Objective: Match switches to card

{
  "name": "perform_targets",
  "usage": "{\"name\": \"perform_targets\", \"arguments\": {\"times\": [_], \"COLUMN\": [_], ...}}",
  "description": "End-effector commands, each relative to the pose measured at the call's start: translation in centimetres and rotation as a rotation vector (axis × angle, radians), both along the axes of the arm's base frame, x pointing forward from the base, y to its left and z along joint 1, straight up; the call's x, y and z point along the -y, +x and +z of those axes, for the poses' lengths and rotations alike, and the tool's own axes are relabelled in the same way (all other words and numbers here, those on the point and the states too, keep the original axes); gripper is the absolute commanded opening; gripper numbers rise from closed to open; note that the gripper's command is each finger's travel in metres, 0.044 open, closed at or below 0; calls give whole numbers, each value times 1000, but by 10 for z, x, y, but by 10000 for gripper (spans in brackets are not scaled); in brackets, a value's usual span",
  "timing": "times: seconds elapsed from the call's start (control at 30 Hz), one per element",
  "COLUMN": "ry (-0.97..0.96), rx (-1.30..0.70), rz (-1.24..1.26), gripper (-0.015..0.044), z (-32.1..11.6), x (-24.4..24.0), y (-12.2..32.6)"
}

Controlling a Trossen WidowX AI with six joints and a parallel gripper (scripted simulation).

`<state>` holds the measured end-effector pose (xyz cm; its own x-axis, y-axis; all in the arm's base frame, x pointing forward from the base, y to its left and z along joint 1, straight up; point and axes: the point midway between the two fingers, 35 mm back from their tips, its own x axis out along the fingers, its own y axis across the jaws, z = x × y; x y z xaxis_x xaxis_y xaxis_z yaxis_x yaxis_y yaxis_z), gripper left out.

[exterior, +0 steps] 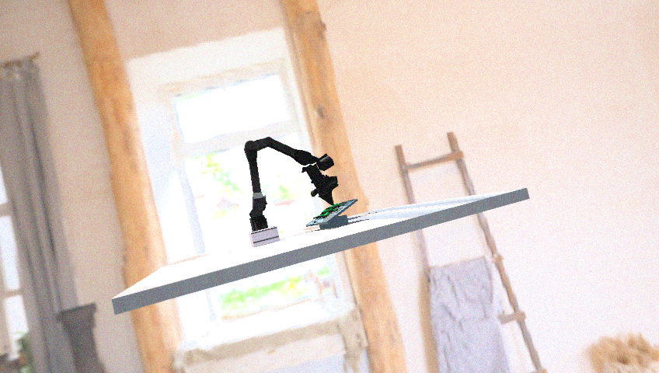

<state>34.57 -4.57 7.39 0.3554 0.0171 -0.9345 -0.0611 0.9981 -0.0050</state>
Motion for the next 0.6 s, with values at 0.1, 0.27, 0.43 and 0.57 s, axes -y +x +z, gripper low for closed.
{"name": "perform_targets", "arguments": {"times": [0.1, 0.27, 0.43, 0.57], "ry": [0, 0, 0, 0], "rx": [-1, -1, -1, -1], "rz": [-4, -4, -4, -4], "gripper": [0, 0, 0, 0], "z": [-2, -2, -3, -3], "x": [0, 0, 0, 0], "y": [0, 0, 1, 1]}}
